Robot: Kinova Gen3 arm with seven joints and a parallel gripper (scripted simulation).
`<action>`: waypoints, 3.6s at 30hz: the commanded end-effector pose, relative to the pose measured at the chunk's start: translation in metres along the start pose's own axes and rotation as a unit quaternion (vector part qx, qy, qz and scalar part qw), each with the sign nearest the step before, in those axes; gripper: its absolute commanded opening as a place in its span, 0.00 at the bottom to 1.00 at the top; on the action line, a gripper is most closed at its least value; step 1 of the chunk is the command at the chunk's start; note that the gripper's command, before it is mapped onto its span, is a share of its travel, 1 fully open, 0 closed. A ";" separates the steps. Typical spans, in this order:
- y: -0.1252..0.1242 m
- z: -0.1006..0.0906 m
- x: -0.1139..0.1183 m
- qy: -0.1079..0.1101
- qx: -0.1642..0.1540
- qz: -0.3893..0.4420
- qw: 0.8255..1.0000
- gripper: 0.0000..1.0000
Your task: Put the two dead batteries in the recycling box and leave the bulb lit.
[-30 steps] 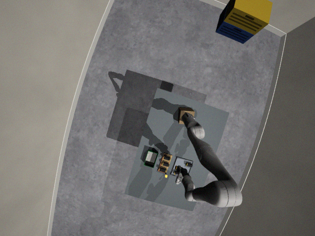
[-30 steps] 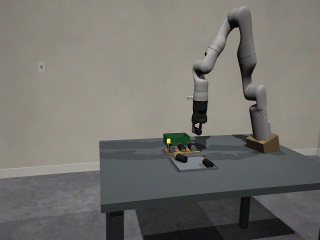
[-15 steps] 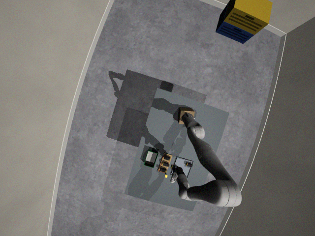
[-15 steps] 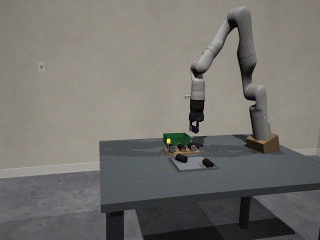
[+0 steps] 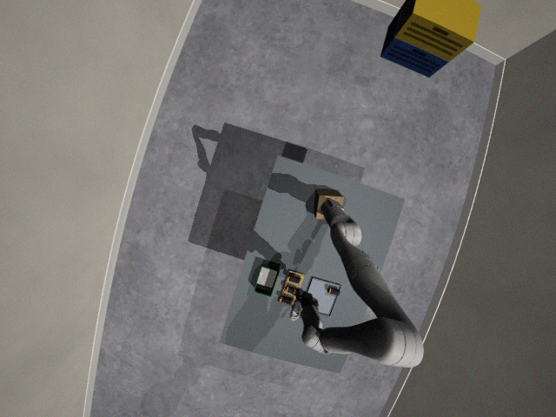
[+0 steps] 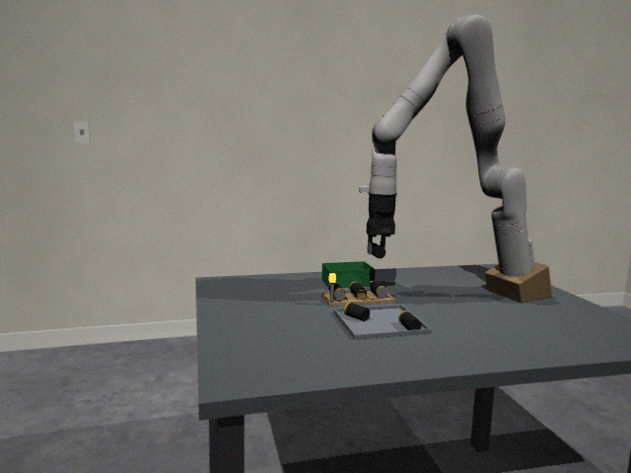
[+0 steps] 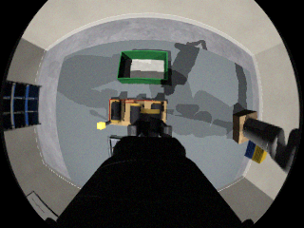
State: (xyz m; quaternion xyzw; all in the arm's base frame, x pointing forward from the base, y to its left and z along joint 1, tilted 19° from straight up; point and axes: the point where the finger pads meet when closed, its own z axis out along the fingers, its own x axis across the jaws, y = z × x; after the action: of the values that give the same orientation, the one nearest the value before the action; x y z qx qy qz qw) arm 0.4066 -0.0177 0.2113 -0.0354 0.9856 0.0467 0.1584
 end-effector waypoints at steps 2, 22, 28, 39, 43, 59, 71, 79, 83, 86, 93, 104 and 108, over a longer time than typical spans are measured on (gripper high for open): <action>-0.020 0.000 0.001 0.000 0.003 0.009 1.000 0.57; -0.090 -0.001 0.002 0.000 0.003 0.009 1.000 0.57; -0.104 -0.001 0.002 0.000 0.003 0.009 1.000 0.57; -0.137 -0.001 0.003 0.000 0.003 0.009 1.000 0.57; -0.146 -0.001 0.003 0.000 0.003 0.009 1.000 0.57; -0.163 -0.001 0.003 0.000 0.003 0.009 1.000 0.57; -0.165 -0.001 0.003 0.000 0.003 0.009 1.000 0.57; -0.165 -0.001 0.003 0.000 0.003 0.009 1.000 0.57; -0.165 -0.001 0.003 0.000 0.003 0.008 1.000 0.57; -0.165 -0.001 0.003 0.000 0.003 0.008 1.000 0.57; -0.165 -0.001 0.003 0.000 0.003 0.008 1.000 0.57; -0.165 0.034 0.003 0.000 0.003 0.008 1.000 0.57; -0.165 0.056 0.004 0.000 0.003 0.008 1.000 0.57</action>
State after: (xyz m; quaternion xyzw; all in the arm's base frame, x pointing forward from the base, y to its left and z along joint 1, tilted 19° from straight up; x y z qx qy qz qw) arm 0.4380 -0.1743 0.1618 -0.0310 0.9838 0.0436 0.1708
